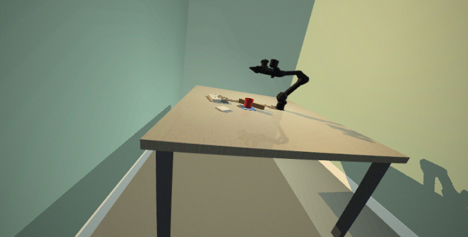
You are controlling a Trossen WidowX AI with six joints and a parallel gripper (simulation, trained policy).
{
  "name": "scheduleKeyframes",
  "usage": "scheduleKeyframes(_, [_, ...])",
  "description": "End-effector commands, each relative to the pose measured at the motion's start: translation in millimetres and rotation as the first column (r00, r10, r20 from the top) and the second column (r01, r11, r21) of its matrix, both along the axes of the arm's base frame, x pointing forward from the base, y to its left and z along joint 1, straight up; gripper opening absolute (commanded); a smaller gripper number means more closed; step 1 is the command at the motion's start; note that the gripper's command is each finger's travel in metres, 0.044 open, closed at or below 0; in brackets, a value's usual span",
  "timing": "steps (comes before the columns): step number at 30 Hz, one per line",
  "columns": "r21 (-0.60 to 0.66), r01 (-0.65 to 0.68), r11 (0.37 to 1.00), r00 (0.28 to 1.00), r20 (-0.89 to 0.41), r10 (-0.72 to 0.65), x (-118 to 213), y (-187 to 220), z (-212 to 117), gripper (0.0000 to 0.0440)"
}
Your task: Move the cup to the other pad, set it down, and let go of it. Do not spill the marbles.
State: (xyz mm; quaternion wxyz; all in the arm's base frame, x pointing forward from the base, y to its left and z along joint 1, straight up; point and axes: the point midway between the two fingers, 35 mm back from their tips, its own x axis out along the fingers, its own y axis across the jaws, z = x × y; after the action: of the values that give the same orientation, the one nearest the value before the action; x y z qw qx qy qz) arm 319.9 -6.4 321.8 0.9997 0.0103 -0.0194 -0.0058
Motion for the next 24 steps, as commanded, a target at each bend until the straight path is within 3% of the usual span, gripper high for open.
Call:
scheduleKeyframes(1, [-0.001, -0.001, 1.0, 1.0, -0.001, 0.001, 0.4, 0.4, 0.7, 0.0374])
scheduleKeyframes(12, [0.018, 0.004, 1.0, 0.998, -0.059, -0.003, 7.3, 2.5, 2.8, 0.0087])
scheduleKeyframes(14, [0.028, 0.005, 1.0, 0.997, -0.078, -0.003, 9.4, 3.2, 2.1, 0.0051])
scheduleKeyframes(21, [0.081, -0.002, 0.997, 0.99, -0.138, 0.014, 18.5, 9.3, 2.5, 0.0116])
scheduleKeyframes(24, [0.106, -0.006, 0.994, 0.986, -0.164, 0.023, 22.2, 12.4, 2.5, 0.0122])
